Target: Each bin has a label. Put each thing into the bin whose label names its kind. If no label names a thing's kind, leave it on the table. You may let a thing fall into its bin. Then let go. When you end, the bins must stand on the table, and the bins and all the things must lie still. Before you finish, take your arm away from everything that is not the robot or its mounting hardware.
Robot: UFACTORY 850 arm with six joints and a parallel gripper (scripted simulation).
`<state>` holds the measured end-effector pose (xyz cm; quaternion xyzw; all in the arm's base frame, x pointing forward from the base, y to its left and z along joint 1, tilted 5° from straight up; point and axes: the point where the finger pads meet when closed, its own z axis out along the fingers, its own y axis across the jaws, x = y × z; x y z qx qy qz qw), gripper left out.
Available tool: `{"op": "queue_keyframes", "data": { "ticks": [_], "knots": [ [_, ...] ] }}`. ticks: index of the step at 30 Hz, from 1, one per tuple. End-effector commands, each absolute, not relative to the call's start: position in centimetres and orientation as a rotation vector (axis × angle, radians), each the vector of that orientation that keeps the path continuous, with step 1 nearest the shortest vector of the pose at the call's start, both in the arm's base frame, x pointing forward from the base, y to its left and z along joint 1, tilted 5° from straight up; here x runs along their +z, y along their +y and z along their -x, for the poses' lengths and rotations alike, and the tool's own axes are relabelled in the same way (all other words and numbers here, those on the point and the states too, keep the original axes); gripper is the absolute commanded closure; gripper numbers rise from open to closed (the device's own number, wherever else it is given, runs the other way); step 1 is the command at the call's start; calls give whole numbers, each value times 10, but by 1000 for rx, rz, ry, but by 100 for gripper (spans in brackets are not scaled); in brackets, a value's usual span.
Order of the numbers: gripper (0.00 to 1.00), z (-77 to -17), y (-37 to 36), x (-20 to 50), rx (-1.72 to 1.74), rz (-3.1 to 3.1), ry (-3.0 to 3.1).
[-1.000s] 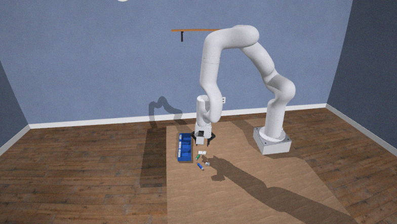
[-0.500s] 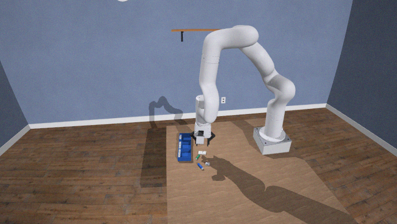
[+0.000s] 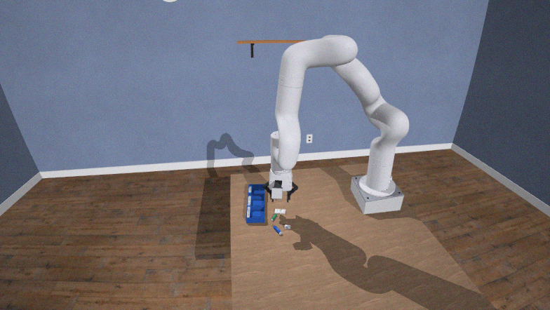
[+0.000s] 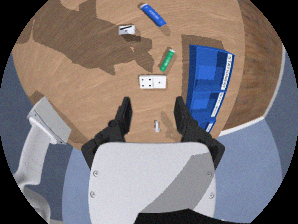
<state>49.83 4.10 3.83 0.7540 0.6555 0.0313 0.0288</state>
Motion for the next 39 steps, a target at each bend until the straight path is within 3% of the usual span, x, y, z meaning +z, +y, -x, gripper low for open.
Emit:
{"op": "queue_keyframes", "data": {
  "ticks": [1, 15, 39],
  "knots": [
    [29, -500, 41, 31, 100, -2327, 2023],
    [29, -504, 41, -16, 100, -2327, 2023],
    [29, -505, 41, -28, 100, -2327, 2023]
  ]
}}
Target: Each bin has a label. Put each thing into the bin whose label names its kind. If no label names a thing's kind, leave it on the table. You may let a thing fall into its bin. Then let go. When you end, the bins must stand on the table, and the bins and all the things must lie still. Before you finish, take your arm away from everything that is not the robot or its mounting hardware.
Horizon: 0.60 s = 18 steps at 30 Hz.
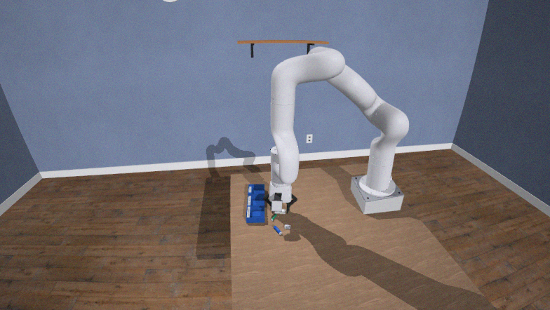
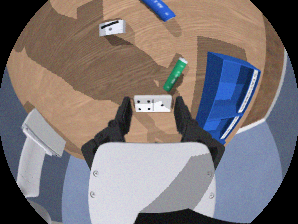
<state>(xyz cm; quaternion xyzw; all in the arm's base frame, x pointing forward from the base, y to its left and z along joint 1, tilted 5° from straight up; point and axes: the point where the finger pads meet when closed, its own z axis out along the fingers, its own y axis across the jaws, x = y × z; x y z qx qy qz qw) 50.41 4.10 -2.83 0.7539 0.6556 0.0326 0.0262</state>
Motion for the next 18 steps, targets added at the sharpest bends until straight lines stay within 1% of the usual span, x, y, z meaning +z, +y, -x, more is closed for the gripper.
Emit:
{"op": "queue_keyframes", "data": {
  "ticks": [1, 4, 5, 18],
  "knots": [
    [29, -505, 41, -28, 100, -2327, 2023],
    [29, -505, 41, -28, 100, -2327, 2023],
    [100, -505, 41, -28, 100, -2327, 2023],
    [100, -505, 41, -28, 100, -2327, 2023]
  ]
}}
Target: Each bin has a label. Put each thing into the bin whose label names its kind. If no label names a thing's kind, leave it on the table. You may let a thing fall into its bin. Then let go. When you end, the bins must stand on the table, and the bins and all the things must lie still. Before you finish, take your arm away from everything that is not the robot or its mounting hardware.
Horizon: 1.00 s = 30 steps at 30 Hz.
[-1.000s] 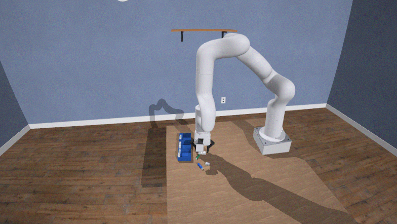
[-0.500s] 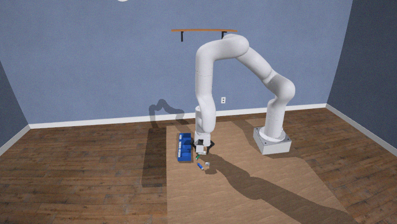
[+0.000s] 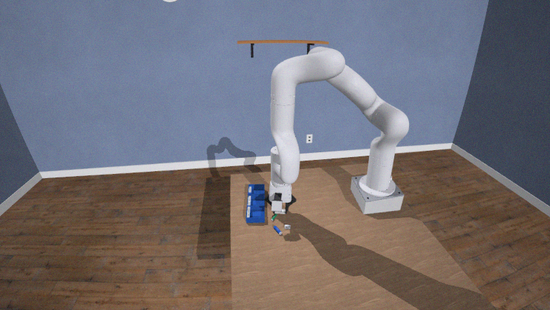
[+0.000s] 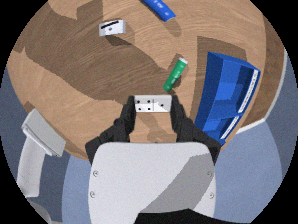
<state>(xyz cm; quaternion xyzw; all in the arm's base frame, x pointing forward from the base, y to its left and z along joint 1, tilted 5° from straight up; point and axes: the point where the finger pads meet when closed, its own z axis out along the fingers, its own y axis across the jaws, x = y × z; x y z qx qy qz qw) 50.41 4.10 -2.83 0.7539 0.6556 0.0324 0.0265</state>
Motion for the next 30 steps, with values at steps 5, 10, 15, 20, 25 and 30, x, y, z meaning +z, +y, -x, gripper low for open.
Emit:
{"op": "queue_keyframes", "data": {
  "ticks": [5, 10, 15, 20, 25, 30],
  "knots": [
    [100, -505, 41, -28, 100, -2327, 2023],
    [100, -505, 41, -28, 100, -2327, 2023],
    [100, -505, 41, -28, 100, -2327, 2023],
    [100, -504, 41, -21, 100, -2327, 2023],
    [100, -503, 41, -5, 100, -2327, 2023],
    [100, -501, 41, 9, 100, -2327, 2023]
  ]
}}
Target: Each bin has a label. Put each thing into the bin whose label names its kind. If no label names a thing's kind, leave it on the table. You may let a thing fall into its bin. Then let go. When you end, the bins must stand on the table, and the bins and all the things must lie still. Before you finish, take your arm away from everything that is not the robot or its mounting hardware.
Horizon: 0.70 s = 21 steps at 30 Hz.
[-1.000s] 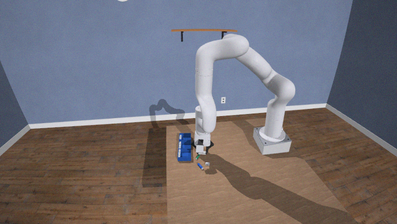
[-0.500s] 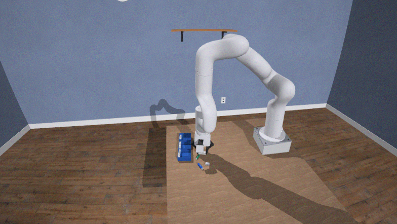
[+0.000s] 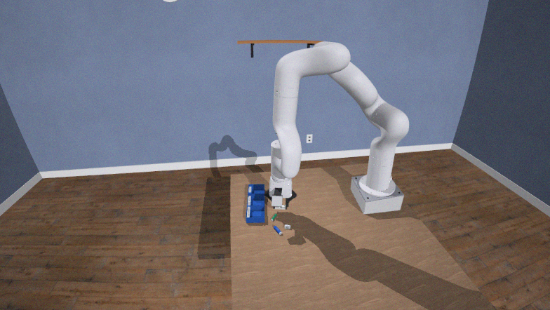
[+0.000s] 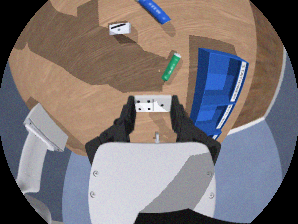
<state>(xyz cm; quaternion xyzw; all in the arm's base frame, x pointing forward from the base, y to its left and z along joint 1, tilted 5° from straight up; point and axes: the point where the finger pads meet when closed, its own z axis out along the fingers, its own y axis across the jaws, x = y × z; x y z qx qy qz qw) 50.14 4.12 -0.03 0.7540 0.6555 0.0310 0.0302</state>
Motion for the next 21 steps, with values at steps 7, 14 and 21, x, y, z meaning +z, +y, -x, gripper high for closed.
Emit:
{"op": "queue_keyframes", "data": {
  "ticks": [7, 14, 21],
  "knots": [
    [100, -500, 41, 29, 100, -2327, 2023],
    [100, -500, 41, 32, 100, -2327, 2023],
    [100, -500, 41, 32, 100, -2327, 2023]
  ]
}}
